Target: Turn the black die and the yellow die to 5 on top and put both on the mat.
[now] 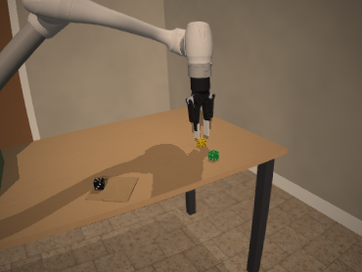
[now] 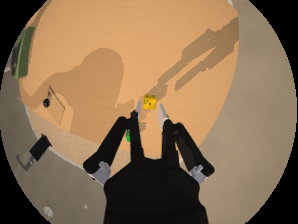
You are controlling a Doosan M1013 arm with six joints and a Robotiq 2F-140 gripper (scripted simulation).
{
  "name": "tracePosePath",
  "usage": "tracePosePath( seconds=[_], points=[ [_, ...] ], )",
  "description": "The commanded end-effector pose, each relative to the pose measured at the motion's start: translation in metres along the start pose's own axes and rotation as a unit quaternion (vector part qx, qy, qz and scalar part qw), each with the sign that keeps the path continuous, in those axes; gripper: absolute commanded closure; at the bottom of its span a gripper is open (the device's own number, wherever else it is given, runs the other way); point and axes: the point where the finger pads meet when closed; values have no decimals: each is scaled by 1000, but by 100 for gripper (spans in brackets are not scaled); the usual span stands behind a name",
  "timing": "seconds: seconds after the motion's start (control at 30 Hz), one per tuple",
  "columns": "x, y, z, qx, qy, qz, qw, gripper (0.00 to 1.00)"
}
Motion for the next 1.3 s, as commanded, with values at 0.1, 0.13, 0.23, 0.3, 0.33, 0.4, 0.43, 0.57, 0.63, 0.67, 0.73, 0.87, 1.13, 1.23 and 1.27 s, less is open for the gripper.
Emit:
tracePosePath(
  seconds=[0.1, 0.13, 0.23, 0.3, 0.33, 0.4, 0.43, 0.57, 0.63, 0.67, 0.73, 0.87, 1.13, 1.23, 1.27],
  points=[
    [4, 0, 4, 1, -2, -2, 1000, 65],
    [4, 0, 4, 1, -2, -2, 1000, 65],
    [4, 0, 4, 1, -2, -2, 1000, 65],
    [4, 0, 4, 1, -2, -2, 1000, 65],
    [4, 0, 4, 1, -2, -2, 1000, 65],
    [4, 0, 4, 1, -2, -2, 1000, 65],
    [4, 0, 4, 1, -2, -2, 1000, 65],
    [4, 0, 4, 1, -2, -2, 1000, 65],
    [4, 0, 4, 1, -2, -2, 1000, 65],
    [4, 0, 4, 1, -2, -2, 1000, 65],
    [4, 0, 4, 1, -2, -2, 1000, 65],
    [5, 0, 4, 1, -2, -2, 1000, 65],
    [8, 0, 4, 1, -2, -2, 1000, 65],
    [8, 0, 4, 1, -2, -2, 1000, 65],
    [8, 0, 4, 1, -2, -2, 1000, 65]
  ],
)
Point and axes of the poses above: the point where the finger pads meet when closed, its own z axis out along the fingers, its own y axis across the jaws, x = y × z, and after that the axes turned 9 degrees about z, right-handed
